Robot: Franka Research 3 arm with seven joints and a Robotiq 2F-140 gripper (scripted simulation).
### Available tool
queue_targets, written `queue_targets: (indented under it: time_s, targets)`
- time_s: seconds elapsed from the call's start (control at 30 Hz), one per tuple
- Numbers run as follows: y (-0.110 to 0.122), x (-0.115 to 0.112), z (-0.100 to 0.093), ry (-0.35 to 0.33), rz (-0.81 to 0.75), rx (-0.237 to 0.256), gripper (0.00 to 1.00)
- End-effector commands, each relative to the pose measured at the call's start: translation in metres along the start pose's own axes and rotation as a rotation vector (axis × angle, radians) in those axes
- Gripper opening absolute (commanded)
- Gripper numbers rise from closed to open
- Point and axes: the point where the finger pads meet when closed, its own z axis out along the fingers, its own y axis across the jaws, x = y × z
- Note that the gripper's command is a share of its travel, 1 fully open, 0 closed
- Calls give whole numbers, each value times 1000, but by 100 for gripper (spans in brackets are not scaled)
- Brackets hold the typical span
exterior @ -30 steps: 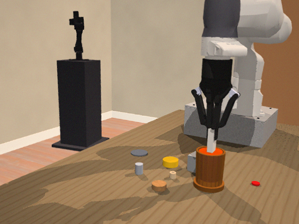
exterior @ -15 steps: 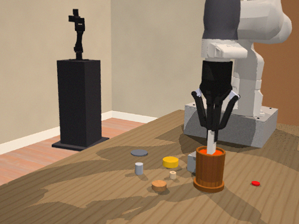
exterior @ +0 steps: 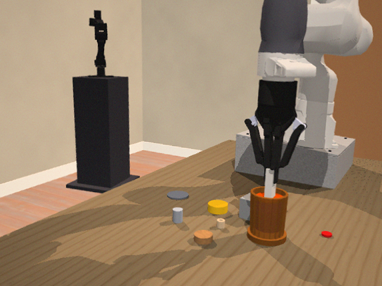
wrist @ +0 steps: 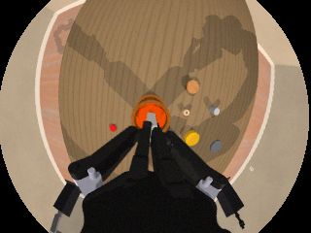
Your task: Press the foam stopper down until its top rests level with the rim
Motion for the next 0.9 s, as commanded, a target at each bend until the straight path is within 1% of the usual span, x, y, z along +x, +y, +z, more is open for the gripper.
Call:
queue_targets:
  time_s: [0.0,0.87]
  targets:
    - [0,-8,9,-15,5,-1,0]
    - [0,-11,17,-15,5,-1,0]
